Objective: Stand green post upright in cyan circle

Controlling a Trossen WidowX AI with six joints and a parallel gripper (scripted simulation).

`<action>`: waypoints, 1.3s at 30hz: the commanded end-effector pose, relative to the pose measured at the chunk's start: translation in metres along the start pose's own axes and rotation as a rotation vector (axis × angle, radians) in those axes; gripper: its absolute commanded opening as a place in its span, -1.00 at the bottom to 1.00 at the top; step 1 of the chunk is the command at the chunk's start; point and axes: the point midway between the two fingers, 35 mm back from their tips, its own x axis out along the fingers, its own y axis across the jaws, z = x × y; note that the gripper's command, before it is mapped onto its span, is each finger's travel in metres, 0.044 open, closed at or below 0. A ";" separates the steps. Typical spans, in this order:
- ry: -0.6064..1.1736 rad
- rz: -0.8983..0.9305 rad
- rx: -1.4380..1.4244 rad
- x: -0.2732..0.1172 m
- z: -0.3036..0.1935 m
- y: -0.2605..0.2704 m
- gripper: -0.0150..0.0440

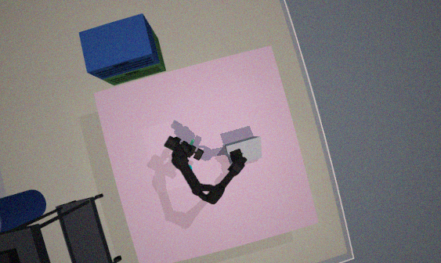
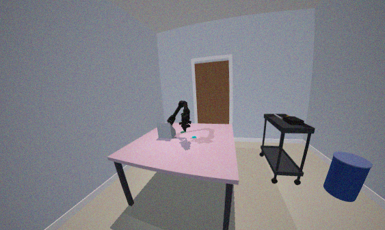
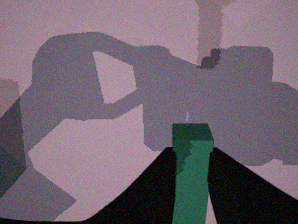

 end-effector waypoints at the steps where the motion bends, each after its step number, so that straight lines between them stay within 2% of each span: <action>1: -0.002 -0.008 0.096 -0.004 0.014 -0.001 -0.42; 39: -0.013 0.011 0.999 -0.013 0.126 0.031 -0.42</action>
